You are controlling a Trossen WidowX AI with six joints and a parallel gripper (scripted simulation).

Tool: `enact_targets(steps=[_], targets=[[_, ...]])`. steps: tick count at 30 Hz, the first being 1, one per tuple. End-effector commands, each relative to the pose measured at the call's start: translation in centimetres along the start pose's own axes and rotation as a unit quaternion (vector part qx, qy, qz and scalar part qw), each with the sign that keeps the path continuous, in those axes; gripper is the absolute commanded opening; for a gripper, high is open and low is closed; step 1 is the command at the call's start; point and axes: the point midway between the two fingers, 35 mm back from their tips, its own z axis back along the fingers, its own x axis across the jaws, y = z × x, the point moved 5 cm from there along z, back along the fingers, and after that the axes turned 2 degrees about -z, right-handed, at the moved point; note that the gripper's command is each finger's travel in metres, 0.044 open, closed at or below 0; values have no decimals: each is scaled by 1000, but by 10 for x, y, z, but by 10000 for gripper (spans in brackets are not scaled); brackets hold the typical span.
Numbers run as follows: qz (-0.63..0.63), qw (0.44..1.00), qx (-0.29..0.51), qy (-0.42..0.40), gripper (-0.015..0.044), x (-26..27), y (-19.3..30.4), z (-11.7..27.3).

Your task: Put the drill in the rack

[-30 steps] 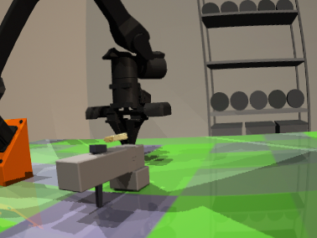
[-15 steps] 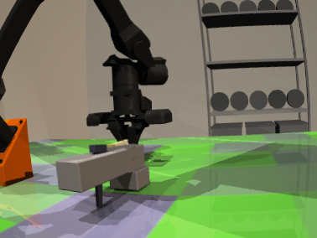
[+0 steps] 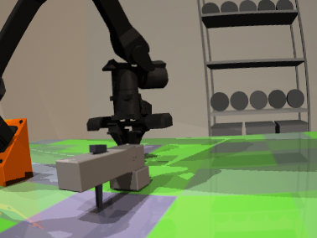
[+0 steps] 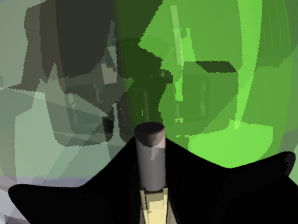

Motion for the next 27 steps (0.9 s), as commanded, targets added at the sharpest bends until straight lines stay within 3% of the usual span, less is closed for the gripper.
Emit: enact_targets(steps=[1,27], targets=[[-1,1000,5,-3,0,0,3,-7],[-1,1000,5,-3,0,0,5,-7]])
